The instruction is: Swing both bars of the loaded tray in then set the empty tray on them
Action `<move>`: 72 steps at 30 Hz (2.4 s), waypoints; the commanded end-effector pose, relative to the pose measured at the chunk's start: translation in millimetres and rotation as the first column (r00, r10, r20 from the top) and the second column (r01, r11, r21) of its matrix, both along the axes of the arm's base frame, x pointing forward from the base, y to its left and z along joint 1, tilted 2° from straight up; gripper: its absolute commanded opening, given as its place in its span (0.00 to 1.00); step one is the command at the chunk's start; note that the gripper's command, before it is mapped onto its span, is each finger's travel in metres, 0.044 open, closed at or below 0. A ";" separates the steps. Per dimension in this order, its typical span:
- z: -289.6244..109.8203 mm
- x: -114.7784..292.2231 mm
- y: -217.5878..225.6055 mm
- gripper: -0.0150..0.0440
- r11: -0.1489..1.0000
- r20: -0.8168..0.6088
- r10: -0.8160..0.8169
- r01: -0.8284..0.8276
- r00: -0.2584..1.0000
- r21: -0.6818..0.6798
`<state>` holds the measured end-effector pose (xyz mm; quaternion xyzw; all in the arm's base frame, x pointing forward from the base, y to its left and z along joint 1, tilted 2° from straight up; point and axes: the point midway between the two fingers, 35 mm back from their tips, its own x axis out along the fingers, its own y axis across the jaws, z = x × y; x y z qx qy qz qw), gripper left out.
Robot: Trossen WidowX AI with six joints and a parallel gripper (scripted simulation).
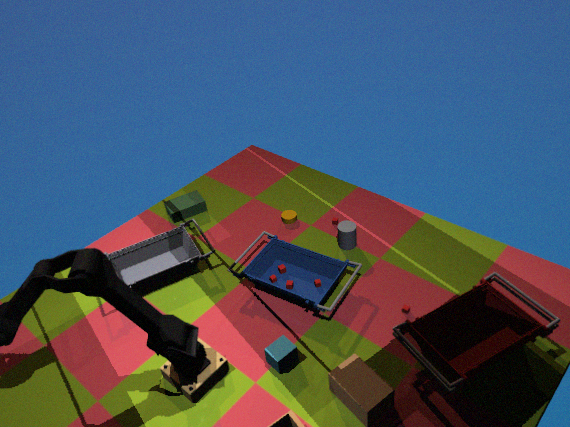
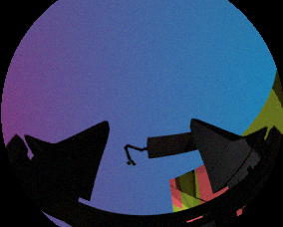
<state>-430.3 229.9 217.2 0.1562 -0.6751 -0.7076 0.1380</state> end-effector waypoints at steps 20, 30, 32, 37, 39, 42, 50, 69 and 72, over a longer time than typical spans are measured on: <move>-21.2 90.5 143.9 0.39 0.880 0.118 -0.473 0.473 0.873 0.032; -44.2 219.6 251.3 0.39 0.629 0.248 -0.771 0.764 0.587 0.145; -48.8 252.3 266.8 0.39 0.564 0.273 -0.815 0.807 0.511 0.175; -58.7 320.4 289.5 0.39 0.440 0.328 -0.875 0.867 0.355 0.236; -60.0 353.4 295.6 0.39 0.386 0.343 -0.895 0.883 0.287 0.267; -62.6 405.2 300.4 0.39 0.305 0.370 -0.912 0.899 0.180 0.315; -82.0 535.9 285.1 0.39 0.151 0.482 -0.872 0.893 -0.081 0.424; -119.3 785.5 92.3 0.39 0.067 0.786 -0.415 0.847 -0.457 0.528; -120.4 809.4 44.2 0.39 0.077 0.830 -0.312 0.858 -0.463 0.508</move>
